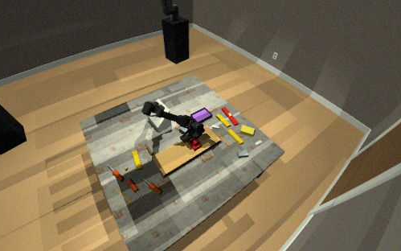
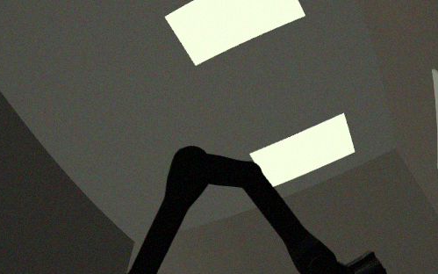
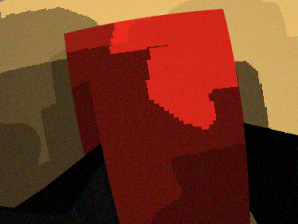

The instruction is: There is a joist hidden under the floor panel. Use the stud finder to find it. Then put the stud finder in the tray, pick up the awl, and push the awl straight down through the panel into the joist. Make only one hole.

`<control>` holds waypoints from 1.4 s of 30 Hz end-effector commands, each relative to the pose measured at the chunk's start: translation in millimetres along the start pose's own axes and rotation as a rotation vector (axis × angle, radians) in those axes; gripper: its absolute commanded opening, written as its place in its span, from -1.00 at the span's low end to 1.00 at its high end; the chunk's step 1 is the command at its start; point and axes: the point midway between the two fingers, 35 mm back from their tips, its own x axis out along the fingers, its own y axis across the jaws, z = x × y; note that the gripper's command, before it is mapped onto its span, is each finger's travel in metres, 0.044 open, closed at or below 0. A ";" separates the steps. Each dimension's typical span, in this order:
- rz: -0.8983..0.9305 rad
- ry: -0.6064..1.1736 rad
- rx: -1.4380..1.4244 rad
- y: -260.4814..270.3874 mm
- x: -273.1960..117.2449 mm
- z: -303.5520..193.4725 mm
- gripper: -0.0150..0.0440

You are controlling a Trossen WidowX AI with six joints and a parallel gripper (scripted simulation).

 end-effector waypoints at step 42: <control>0.007 0.000 0.002 111.0 -1.8 -0.4 -0.49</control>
